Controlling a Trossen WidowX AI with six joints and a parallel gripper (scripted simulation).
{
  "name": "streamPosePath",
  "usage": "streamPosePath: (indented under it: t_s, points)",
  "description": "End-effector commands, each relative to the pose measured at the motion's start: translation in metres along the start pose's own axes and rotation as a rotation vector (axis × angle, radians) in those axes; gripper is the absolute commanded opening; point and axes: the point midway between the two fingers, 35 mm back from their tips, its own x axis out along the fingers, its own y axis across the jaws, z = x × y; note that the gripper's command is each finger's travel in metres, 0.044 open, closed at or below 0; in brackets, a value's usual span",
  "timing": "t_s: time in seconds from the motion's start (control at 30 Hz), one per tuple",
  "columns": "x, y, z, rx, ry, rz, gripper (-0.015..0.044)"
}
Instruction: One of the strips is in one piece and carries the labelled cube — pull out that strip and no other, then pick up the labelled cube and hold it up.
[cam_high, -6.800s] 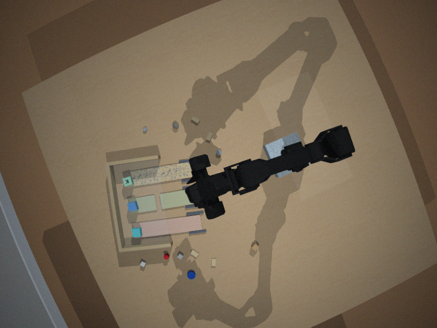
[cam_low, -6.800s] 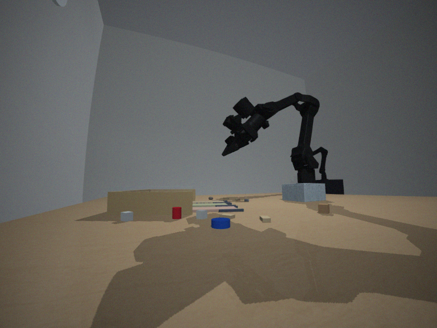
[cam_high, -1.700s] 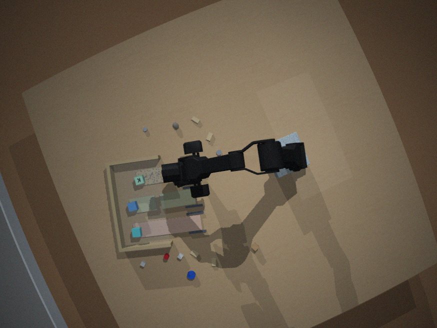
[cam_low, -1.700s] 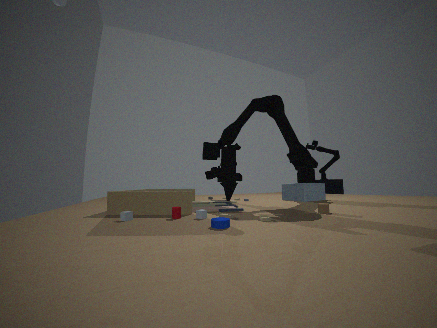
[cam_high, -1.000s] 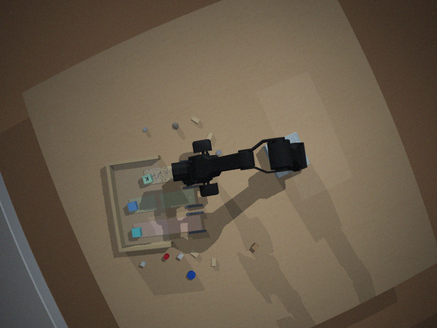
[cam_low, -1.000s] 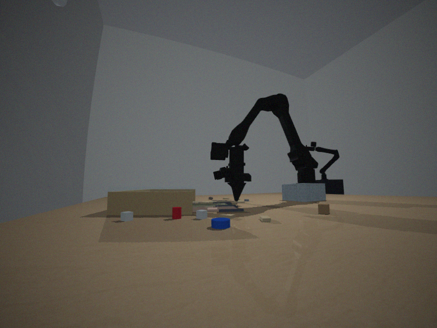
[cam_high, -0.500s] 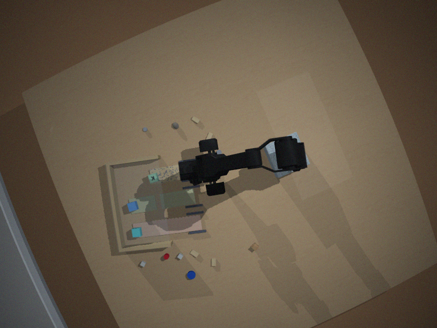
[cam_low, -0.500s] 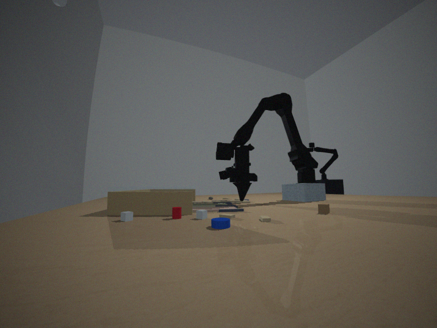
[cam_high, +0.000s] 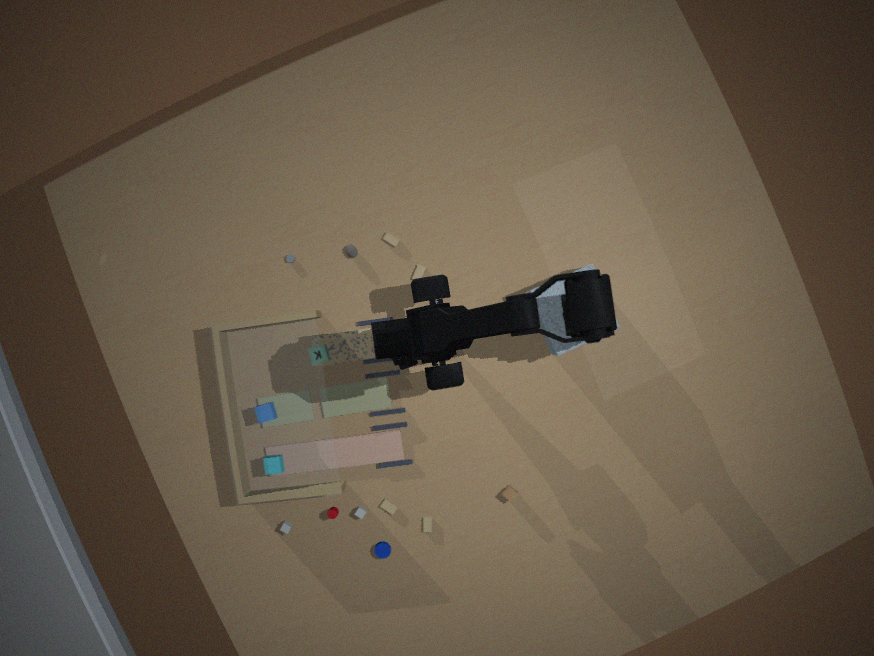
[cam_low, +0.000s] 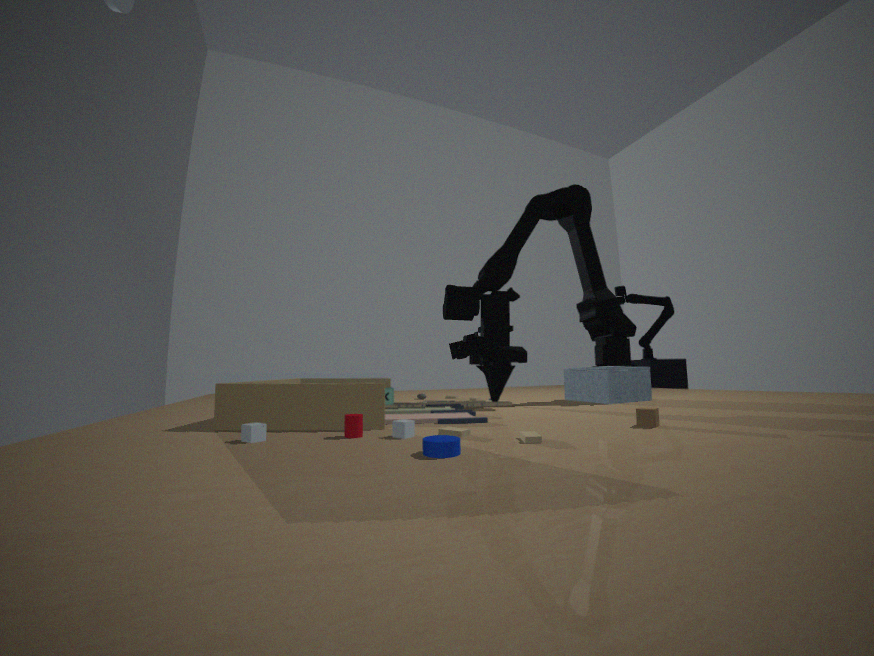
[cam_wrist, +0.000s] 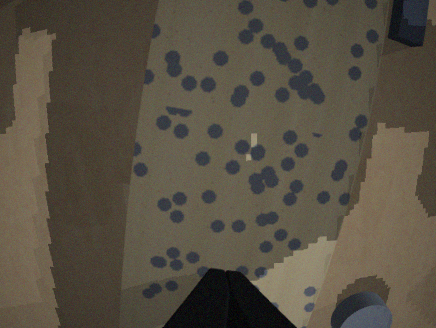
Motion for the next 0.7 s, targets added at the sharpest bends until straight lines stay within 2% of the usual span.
streamPosePath:
  t_s: [0.0,0.67]
  points:
    - [0.004,0.0,-0.014,0.0,0.028,-0.003,0.0]
    - [0.004,0.001,-0.044,0.0,0.031,-0.003,0.0]
